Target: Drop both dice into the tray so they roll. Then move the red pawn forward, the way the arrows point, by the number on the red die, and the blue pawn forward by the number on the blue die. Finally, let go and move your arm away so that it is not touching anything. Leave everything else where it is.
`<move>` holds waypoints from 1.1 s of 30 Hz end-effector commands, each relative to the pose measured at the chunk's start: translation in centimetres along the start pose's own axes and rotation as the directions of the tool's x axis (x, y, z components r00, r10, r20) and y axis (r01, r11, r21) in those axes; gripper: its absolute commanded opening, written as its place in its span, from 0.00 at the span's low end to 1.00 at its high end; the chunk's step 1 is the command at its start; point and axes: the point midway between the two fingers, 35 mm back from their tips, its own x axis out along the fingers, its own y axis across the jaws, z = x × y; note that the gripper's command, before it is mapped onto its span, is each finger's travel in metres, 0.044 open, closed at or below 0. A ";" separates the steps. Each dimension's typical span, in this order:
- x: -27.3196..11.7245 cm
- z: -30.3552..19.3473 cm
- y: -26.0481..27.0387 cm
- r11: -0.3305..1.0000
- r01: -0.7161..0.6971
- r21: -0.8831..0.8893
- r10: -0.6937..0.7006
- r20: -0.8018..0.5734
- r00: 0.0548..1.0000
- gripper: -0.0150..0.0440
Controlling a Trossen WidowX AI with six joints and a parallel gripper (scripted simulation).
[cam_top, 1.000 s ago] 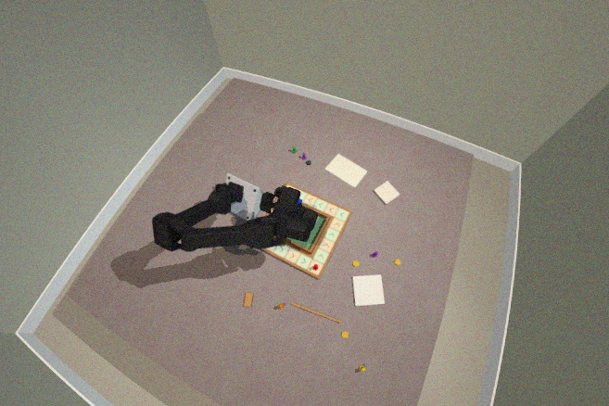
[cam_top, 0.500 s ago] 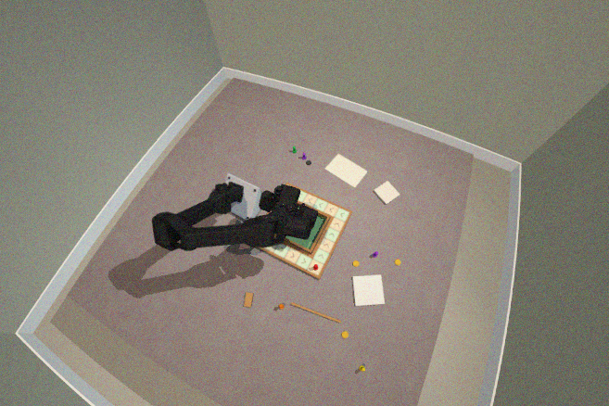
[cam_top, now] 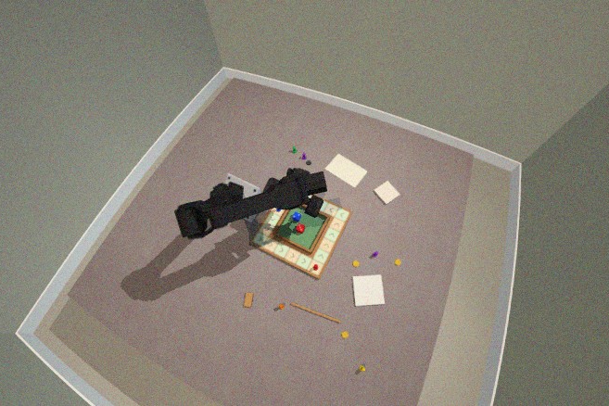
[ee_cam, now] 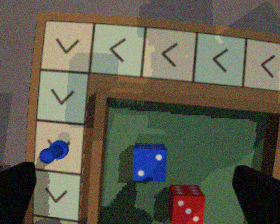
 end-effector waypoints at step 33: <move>-0.5 -15.8 -14.7 0.483 0.272 0.832 -0.084 -0.265 0.961 0.59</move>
